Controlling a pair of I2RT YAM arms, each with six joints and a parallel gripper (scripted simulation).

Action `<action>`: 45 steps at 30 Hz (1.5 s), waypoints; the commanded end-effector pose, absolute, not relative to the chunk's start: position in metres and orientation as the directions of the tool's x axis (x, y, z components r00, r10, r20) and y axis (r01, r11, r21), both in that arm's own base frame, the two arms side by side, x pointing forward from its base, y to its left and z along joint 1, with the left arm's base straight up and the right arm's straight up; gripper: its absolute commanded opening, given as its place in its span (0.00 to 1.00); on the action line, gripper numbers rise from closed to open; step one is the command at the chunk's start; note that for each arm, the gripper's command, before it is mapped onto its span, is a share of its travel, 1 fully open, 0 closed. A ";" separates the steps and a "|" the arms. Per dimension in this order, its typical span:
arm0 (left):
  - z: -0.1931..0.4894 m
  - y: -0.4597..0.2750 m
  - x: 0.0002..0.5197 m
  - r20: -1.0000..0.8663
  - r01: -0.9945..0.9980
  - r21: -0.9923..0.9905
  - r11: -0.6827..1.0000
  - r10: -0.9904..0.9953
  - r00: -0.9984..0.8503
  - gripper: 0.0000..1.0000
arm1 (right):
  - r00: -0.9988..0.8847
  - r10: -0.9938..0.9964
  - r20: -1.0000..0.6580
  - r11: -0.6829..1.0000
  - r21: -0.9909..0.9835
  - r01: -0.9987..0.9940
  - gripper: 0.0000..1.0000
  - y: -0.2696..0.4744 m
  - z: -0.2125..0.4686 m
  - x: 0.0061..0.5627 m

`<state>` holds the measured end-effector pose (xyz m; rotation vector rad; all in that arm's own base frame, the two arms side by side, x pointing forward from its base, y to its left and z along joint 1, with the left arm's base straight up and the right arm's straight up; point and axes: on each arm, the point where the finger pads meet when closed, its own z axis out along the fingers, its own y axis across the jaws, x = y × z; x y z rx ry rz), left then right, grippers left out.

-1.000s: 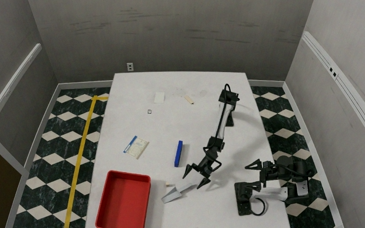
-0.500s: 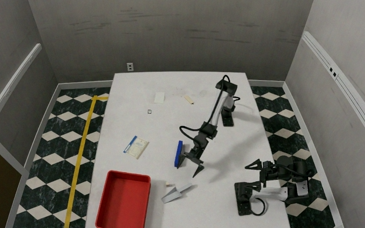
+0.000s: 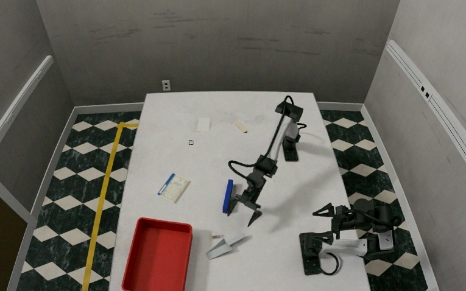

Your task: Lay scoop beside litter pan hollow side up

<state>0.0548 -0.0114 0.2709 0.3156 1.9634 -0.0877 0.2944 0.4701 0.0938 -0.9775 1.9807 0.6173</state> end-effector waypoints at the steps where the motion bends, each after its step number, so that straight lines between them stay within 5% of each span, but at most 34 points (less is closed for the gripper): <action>1: 0.265 -0.011 0.051 -0.900 0.265 0.087 0.960 0.190 -0.393 1.00 | -0.377 -0.421 -0.825 0.577 0.077 -0.813 1.00 0.468 0.092 0.290; 45: 0.265 -0.011 0.051 -0.900 0.265 0.087 0.960 0.190 -0.393 1.00 | -0.381 -0.417 -0.825 0.580 0.081 -0.810 1.00 0.462 0.108 0.288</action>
